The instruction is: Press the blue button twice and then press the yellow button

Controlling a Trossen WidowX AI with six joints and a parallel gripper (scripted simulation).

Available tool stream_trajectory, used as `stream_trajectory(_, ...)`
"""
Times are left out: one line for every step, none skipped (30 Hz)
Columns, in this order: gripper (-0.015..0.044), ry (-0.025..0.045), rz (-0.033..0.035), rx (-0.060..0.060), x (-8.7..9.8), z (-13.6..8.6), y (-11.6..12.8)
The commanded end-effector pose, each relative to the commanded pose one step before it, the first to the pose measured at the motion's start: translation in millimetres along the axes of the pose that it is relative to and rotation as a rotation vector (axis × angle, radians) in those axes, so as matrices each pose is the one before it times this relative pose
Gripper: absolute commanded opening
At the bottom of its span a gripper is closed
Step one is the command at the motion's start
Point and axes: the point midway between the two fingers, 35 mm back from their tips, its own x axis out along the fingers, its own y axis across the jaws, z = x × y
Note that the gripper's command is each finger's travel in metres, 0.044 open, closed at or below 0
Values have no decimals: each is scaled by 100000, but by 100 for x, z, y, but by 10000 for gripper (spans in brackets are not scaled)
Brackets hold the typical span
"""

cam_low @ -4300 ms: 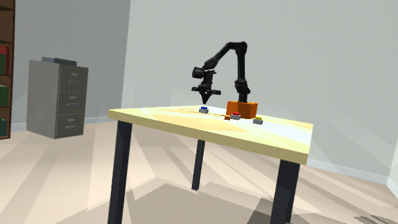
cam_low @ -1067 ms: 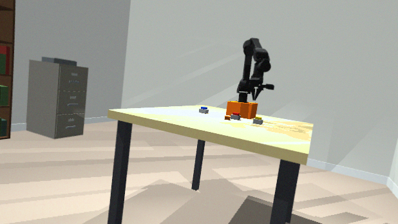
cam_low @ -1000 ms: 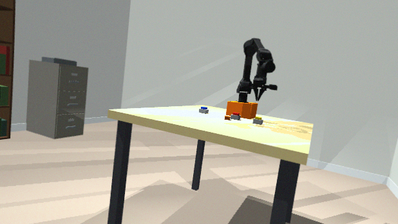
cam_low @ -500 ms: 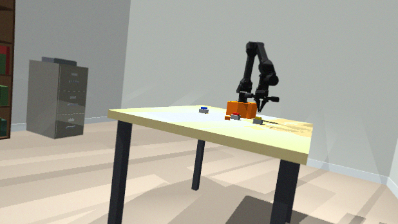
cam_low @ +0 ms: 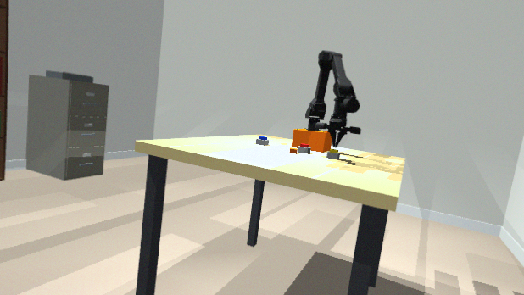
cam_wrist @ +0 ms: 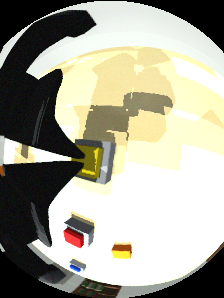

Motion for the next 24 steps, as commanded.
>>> stream_trajectory(20, 1093, -593, 85, 979, -210, -115)
stream_trajectory(20, 1, -2, 0, 161, -6, -5)
stream_trajectory(20, 1, -2, 0, 161, -7, -6)
stream_trajectory(20, 1, -2, 0, 161, -8, -7)
stream_trajectory(20, 1, -2, 0, 131, -7, -6)
stream_trajectory(20, 1, -1, 0, 79, -5, -4)
stream_trajectory(20, 0, 0, 0, 26, -2, -1)
stream_trajectory(20, 0, 0, 0, 0, 0, 0)
stream_trajectory(20, 0, 0, 0, 0, 0, 0)
stream_trajectory(20, 0, 0, 0, 0, 0, 0)
stream_trajectory(20, 0, 0, 0, 0, 0, 0)
stream_trajectory(20, 0, 0, 0, 0, 0, 0)
stream_trajectory(20, 0, 0, 0, 0, 0, 0)
stream_trajectory(20, 0, 0, 0, 0, 0, 0)
stream_trajectory(20, 0, 0, 0, 0, 0, 0)
stream_trajectory(20, 0, 0, 0, 0, 0, 0)
stream_trajectory(20, 0, 0, 0, 0, 0, 0)
stream_trajectory(20, 0, 0, 0, 0, 0, 0)
stream_trajectory(20, 0, 0, 0, 0, 0, 0)
stream_trajectory(20, 0, 0, 0, 0, 0, 0)
stream_trajectory(20, 0, 0, 0, 0, 0, 0)
stream_trajectory(20, 0, 0, 0, 0, 0, 0)
stream_trajectory(20, 0, 0, 0, 0, 0, 0)
stream_trajectory(20, 0, 0, 0, 0, 0, 0)
